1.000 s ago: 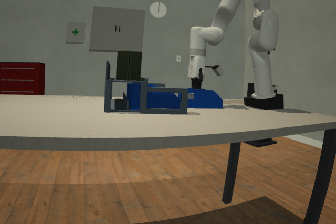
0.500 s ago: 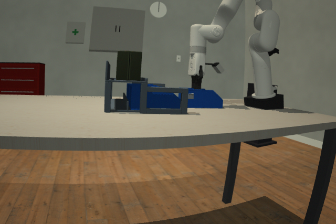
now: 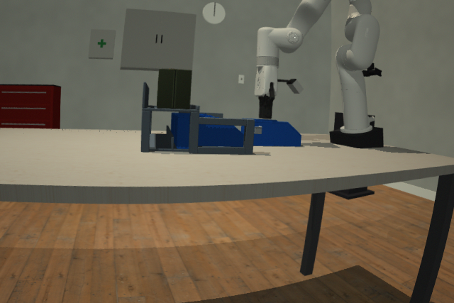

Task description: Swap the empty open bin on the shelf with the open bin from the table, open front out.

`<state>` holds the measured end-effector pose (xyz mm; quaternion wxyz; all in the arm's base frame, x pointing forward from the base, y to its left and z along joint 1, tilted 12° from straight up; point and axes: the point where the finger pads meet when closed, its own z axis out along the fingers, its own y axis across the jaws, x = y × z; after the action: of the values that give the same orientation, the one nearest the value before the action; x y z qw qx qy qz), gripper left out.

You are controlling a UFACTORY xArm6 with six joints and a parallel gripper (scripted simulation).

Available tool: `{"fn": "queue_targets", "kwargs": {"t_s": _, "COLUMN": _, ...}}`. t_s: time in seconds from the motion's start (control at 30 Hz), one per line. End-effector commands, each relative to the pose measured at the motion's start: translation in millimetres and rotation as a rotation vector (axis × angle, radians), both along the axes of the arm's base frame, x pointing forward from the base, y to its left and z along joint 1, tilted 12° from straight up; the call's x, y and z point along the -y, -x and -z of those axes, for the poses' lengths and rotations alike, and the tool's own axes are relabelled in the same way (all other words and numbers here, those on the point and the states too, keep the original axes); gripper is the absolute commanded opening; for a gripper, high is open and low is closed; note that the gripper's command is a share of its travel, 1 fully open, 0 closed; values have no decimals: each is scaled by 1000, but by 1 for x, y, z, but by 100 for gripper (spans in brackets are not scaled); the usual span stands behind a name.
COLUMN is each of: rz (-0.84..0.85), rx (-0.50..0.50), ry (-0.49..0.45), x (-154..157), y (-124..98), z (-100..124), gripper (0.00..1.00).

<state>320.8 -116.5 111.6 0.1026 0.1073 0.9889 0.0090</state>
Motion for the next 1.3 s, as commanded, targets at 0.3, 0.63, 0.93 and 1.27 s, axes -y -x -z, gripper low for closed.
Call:
{"fn": "queue_targets", "kwargs": {"t_s": 0.3, "rz": 0, "rx": 3, "ry": 1, "x": 0, "y": 4, "z": -23, "gripper": 26}}
{"fn": "queue_targets", "kwargs": {"t_s": 0.63, "rz": 0, "rx": 3, "ry": 1, "x": 0, "y": 7, "z": -40, "gripper": 26}}
{"fn": "queue_targets", "kwargs": {"t_s": 0.93, "rz": 0, "rx": 3, "ry": 1, "x": 0, "y": 9, "z": -50, "gripper": 26}}
{"fn": "queue_targets", "kwargs": {"t_s": 1.27, "rz": 0, "rx": 3, "ry": 1, "x": 0, "y": 11, "z": -58, "gripper": 26}}
